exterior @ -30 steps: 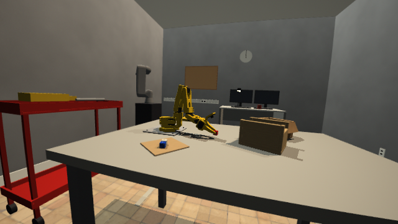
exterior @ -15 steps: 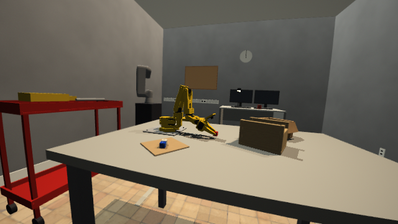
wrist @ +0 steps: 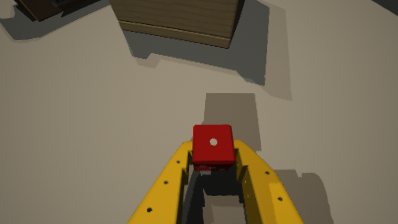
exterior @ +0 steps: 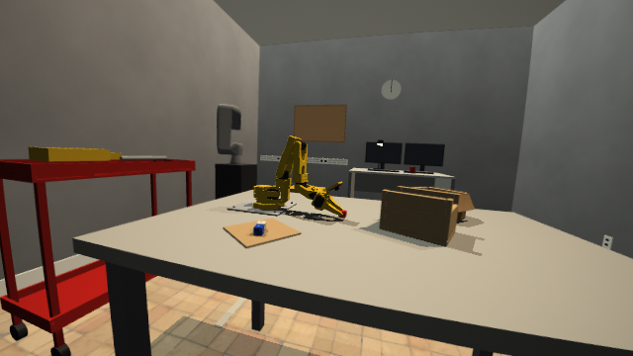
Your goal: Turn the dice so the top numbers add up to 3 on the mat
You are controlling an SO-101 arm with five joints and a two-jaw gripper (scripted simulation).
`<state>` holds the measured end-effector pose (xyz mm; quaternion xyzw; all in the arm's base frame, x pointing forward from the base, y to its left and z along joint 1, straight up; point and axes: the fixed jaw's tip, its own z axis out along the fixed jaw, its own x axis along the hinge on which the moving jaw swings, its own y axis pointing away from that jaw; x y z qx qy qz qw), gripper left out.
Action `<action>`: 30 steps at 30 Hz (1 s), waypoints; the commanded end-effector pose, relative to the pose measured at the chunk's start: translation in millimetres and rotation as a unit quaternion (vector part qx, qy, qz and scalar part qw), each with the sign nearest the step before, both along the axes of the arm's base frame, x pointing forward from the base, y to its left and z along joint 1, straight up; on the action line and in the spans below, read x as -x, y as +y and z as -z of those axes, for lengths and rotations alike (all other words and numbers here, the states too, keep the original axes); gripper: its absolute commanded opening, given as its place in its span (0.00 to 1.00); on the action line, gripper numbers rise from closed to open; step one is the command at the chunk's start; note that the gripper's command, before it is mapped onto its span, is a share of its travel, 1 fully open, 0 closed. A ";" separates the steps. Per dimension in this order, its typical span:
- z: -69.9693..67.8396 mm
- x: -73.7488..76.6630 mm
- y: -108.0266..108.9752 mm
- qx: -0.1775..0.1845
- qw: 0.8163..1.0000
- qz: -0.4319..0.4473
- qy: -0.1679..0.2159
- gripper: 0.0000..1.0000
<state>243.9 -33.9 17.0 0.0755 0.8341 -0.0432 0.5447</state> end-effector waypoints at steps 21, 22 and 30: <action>6.6 -0.9 -2.5 0.004 1.000 0.003 -0.006 0.00; 6.7 -0.9 -2.5 0.004 1.000 0.003 -0.006 0.00; 7.0 -0.9 -2.5 0.004 1.000 0.003 -0.006 0.00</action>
